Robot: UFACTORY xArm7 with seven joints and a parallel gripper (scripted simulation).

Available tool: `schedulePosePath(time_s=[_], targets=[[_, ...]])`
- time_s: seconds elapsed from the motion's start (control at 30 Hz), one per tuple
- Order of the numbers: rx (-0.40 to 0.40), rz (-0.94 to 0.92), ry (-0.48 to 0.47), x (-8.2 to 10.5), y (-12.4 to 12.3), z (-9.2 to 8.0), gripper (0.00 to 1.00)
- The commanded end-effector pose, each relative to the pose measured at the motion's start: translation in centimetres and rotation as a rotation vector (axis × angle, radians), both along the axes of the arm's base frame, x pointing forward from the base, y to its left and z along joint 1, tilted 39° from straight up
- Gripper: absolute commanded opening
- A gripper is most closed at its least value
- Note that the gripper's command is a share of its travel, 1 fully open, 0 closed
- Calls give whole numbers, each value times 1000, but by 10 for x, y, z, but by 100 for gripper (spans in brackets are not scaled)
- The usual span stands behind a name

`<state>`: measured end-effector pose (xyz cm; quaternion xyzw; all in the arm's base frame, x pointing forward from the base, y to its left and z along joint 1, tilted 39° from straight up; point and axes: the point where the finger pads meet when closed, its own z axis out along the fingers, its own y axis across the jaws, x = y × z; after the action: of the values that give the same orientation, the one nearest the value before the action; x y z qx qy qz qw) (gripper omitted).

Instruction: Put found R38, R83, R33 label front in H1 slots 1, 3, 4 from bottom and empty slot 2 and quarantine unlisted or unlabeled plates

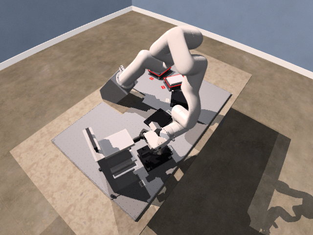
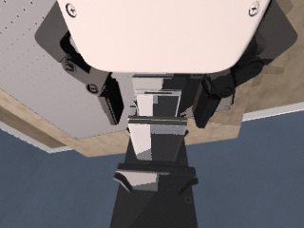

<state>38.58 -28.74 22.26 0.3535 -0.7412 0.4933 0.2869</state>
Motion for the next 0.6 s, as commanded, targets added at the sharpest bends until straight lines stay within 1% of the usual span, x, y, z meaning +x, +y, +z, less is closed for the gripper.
schedulePosePath(time_s=[0.0,0.1,0.57], targets=[[-2,-2,-2,0,-6,-1,100],[-2,-2,-2,-1,-11,-3,100],[-2,-2,-2,-1,-16,-4,100]])
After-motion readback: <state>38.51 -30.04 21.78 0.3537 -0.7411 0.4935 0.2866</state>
